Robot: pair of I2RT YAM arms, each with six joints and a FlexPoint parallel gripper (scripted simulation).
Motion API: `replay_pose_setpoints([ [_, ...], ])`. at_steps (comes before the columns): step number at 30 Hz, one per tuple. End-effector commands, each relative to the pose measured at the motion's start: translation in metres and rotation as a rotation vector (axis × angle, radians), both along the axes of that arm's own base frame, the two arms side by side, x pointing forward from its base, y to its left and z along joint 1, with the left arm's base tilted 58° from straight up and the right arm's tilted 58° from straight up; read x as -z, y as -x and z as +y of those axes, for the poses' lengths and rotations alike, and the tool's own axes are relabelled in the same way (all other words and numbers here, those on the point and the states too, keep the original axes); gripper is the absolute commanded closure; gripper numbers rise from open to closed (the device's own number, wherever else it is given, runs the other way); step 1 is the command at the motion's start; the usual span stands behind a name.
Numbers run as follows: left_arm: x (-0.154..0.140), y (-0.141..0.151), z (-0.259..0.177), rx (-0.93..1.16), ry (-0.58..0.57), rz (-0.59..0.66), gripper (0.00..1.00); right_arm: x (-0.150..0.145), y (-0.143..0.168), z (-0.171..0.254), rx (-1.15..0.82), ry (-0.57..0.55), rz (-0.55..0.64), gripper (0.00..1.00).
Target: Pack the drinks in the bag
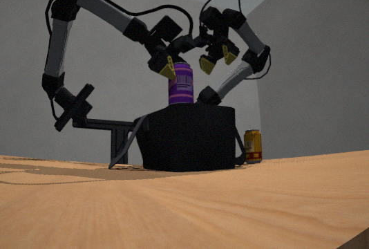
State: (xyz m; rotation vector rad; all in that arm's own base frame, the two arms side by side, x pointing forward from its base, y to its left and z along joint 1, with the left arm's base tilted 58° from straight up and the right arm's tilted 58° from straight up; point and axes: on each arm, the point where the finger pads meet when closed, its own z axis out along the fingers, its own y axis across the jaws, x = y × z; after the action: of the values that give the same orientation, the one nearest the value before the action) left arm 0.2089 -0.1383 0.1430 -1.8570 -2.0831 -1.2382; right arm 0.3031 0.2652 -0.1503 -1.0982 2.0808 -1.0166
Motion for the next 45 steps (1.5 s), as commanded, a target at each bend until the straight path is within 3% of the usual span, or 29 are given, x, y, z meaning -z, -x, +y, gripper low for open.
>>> replay_pose_setpoints([
  [1,-0.006,0.0,-0.009,0.011,0.029,-0.005,0.0,-0.021,-0.013,0.033,-0.034,-0.125,-0.072,0.33],
  [10,-0.006,0.0,-0.009,0.011,0.029,-0.005,0.0,0.007,-0.014,0.01,-0.027,-0.092,-0.039,0.33],
  [15,-0.006,0.0,-0.009,0.011,0.029,-0.005,0.0,-0.004,-0.013,0.022,-0.043,-0.114,-0.056,0.33],
  [17,-0.006,0.0,-0.009,0.011,0.029,-0.005,0.0,0.013,-0.015,0.001,-0.025,-0.087,-0.034,0.33],
  [24,-0.006,0.0,-0.009,0.011,0.029,-0.005,0.0,0.007,-0.023,0.002,-0.029,-0.114,-0.051,0.33],
  [29,-0.006,0.0,-0.009,0.011,0.029,-0.005,0.0,0.02,-0.021,-0.007,-0.033,-0.095,-0.04,0.33],
  [32,-0.006,0.0,-0.009,0.011,0.029,-0.005,0.0,0.011,-0.02,0.004,-0.044,-0.111,-0.049,0.33],
  [34,-0.006,0.0,-0.009,0.011,0.029,-0.005,0.0,0.024,-0.022,-0.016,-0.027,-0.084,-0.037,0.33],
  [45,-0.006,0.0,-0.009,0.011,0.029,-0.005,0.0,0.025,-0.026,-0.019,-0.045,-0.094,-0.046,0.33],
])
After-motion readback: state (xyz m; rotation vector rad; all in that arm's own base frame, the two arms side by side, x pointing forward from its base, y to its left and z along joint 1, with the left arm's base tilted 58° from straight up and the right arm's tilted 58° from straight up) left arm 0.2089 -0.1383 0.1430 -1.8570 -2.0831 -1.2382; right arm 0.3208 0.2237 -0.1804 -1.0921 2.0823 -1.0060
